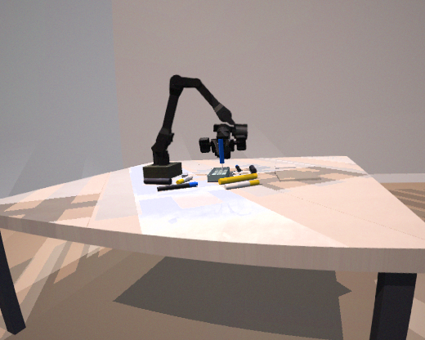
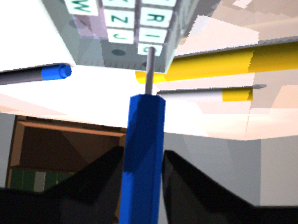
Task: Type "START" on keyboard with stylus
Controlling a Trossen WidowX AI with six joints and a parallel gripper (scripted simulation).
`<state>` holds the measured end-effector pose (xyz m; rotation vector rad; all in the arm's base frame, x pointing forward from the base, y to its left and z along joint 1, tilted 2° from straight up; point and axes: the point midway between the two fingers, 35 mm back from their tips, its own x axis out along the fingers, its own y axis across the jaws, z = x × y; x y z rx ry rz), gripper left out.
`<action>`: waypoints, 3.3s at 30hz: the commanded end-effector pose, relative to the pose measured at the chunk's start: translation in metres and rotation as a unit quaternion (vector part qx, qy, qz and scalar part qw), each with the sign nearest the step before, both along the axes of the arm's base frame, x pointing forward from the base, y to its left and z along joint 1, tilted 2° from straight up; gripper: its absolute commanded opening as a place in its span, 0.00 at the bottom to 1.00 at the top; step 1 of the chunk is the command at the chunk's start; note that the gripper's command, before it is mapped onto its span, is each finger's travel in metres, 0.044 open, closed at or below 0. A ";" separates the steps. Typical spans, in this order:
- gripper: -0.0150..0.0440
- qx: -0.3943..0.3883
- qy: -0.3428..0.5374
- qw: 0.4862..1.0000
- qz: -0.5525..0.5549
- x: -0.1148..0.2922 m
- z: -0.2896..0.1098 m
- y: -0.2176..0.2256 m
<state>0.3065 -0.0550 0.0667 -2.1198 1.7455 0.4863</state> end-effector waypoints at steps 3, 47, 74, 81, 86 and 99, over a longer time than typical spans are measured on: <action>0.39 -0.003 0.003 1.000 0.001 -0.001 -0.004 -0.001; 0.39 -0.003 0.003 1.000 0.001 0.000 -0.023 -0.001; 0.35 -0.001 0.002 1.000 0.002 -0.001 0.013 0.000; 0.25 0.003 0.003 1.000 0.003 -0.005 0.012 0.011; 0.25 0.007 0.005 1.000 0.004 -0.015 0.010 0.034; 0.25 -0.002 0.005 1.000 0.000 -0.035 0.014 0.069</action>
